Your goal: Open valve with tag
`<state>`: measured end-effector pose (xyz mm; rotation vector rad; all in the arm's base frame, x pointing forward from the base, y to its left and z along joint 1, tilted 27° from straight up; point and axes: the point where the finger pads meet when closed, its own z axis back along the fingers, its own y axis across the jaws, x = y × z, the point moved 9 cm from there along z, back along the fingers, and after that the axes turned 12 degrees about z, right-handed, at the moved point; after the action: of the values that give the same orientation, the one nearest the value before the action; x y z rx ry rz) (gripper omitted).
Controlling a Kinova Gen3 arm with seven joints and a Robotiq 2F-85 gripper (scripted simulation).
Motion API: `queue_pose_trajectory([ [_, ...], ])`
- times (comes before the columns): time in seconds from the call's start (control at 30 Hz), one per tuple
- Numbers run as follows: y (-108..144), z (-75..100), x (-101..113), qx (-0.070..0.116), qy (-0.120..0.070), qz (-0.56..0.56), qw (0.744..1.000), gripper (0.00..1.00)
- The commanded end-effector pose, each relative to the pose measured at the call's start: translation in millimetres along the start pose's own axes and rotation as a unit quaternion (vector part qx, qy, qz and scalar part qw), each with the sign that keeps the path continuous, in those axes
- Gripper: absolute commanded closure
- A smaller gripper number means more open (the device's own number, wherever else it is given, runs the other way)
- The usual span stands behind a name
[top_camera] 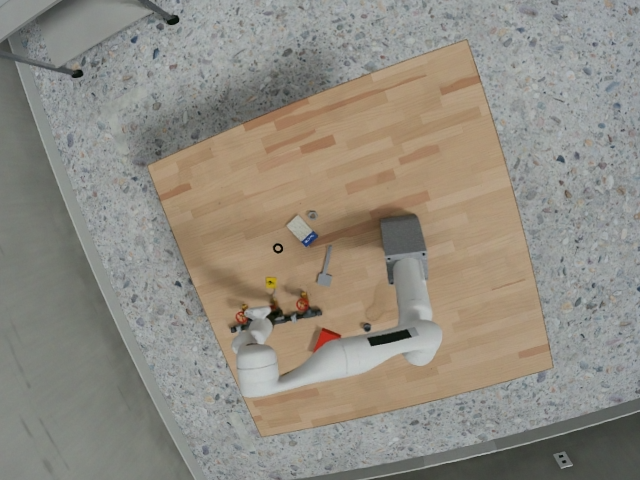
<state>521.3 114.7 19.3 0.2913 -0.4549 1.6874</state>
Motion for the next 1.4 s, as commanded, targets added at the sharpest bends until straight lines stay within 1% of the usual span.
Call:
queue_pose_trajectory([
  [0.0,-0.6,0.7,-0.6,0.000,0.000,0.005,1.000,0.48],
  [0.47,-0.6,0.7,-0.7,0.000,0.000,0.034,0.999,0.48],
  [0.5,-0.6,0.7,-0.7,0.000,0.000,0.034,0.999,0.00],
  [1.37,-0.6,0.7,-0.7,0.000,0.000,0.034,0.999,0.00],
])
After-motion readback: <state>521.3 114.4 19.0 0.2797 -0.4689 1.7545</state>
